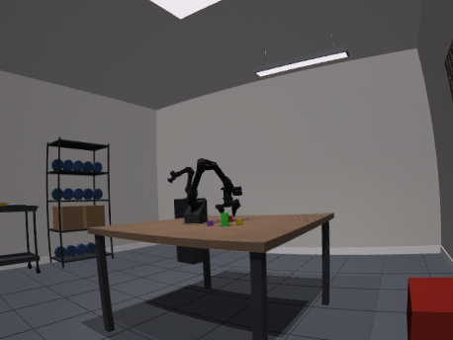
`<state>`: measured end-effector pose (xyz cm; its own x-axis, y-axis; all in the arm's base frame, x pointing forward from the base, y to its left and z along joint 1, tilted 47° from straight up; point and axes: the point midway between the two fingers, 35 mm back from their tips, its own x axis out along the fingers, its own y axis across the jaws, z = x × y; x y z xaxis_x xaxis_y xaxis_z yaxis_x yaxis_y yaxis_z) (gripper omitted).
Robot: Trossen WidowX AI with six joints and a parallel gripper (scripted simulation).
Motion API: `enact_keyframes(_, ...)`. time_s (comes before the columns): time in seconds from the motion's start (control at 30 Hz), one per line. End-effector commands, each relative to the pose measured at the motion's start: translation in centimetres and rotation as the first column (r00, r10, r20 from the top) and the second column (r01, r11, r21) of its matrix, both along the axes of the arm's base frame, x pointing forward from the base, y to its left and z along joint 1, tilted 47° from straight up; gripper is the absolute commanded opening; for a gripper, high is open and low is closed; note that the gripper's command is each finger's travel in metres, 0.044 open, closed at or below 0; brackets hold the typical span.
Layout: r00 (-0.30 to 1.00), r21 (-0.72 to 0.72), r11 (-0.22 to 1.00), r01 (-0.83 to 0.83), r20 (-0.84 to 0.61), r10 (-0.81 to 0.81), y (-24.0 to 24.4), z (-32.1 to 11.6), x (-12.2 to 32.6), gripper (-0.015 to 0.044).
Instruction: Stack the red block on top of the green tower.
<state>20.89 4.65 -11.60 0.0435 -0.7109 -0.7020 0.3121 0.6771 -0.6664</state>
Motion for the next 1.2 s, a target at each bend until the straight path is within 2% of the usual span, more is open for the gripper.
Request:
enact_keyframes(0.0,1.000,-0.008,1.000,-0.002,-0.005,0.002,-0.7,-0.4,-0.1,0.0440)
enact_keyframes(0.8,1.000,-0.011,1.000,-0.001,-0.005,0.001,-1.8,-1.3,-0.2,0.0440)
enact_keyframes(1.1,1.000,-0.011,1.000,-0.001,-0.005,0.001,-1.8,-1.3,-0.2,0.0204)
enact_keyframes(1.17,1.000,-0.011,1.000,-0.001,-0.005,0.001,-1.8,-1.3,-0.2,0.0190)
